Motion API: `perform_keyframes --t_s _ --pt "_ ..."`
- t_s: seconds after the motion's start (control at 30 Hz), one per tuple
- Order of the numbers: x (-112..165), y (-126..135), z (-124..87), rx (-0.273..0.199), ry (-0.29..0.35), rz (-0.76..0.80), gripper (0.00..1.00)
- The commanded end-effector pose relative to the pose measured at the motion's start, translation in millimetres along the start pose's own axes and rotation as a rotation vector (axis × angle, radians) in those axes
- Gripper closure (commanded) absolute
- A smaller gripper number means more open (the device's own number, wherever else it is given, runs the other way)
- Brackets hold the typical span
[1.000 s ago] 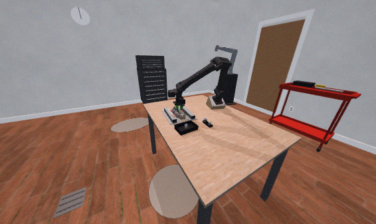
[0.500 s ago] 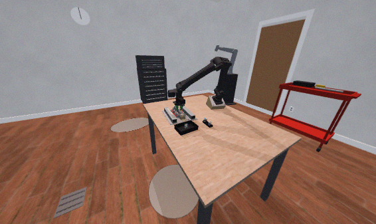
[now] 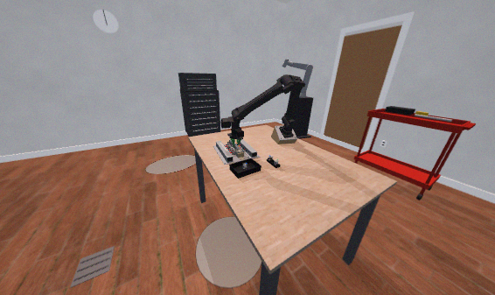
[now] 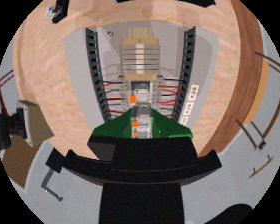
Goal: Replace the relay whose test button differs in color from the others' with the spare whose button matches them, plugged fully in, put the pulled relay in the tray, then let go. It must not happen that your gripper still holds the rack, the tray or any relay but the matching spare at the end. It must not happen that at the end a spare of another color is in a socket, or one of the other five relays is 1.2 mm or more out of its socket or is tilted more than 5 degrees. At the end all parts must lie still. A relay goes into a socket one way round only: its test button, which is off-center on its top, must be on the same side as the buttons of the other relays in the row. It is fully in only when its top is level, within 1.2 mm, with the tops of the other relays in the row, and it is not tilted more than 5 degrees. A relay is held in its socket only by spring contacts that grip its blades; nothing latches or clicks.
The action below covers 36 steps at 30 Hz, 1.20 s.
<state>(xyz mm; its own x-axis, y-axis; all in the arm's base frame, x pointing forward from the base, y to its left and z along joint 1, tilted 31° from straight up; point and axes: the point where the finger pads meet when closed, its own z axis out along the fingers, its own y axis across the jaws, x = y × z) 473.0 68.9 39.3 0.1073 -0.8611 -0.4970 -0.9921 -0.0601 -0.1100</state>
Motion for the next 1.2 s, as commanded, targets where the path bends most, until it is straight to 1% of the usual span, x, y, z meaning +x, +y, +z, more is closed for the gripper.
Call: perform_keyframes --t_s 0.0,0.2,0.57,1.17 --pt "-6 -15 1 0.021 0.002 -0.018 1.0" --pt "-6 -13 2 0.019 0.002 -0.016 1.0" --pt "-3 -3 8 0.003 0.001 -0.006 1.0" --pt "-5 -7 5 0.013 0.002 -0.012 1.0"
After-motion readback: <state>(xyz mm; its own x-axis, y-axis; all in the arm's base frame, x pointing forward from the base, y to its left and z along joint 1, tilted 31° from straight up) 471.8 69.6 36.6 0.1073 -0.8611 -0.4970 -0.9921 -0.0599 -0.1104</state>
